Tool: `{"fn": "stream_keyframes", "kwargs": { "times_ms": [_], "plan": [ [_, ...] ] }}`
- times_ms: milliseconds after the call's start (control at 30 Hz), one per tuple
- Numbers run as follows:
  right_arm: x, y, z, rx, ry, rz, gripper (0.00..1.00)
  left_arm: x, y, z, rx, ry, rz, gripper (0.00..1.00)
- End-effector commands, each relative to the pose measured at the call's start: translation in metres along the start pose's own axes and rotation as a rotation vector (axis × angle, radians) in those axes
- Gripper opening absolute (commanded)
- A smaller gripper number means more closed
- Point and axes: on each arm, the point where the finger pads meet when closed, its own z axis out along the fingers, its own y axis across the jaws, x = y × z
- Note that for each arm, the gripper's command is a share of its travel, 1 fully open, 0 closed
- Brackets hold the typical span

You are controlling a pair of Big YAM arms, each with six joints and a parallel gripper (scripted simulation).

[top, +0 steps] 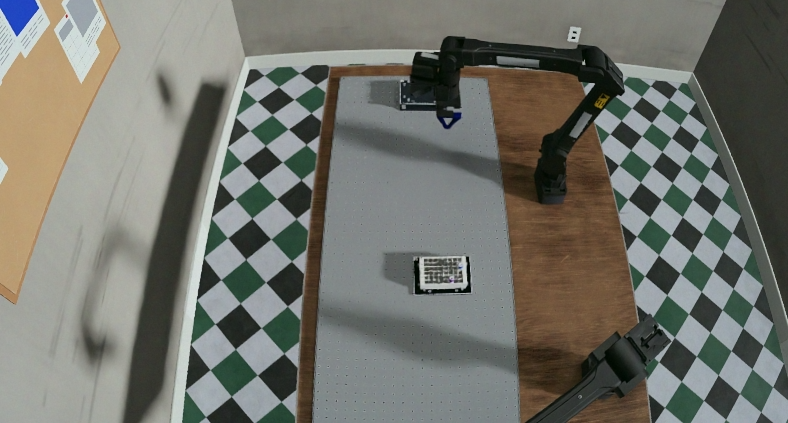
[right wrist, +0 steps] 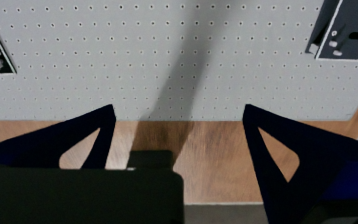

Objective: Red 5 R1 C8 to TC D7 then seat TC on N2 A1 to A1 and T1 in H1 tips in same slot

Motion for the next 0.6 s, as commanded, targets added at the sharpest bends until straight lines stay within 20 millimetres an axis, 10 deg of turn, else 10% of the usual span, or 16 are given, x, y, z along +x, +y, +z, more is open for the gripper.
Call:
{"fn": "stream_keyframes", "kwargs": {
  "times_ms": [0, 567],
  "plan": [
    [-0.0091, -0.0024, -0.0113, 0.008, -0.030, 0.002, 1.00, -0.0055, 0.0009, 0.0001, -0.002, -0.003, -0.014, 0.09],
    [-0.0091, -0.0024, -0.0113, 0.008, -0.030, 0.002, 1.00, -0.0045, 0.0012, 0.0069, -0.002, 0.000, -0.014, 0.09]
  ]
}}
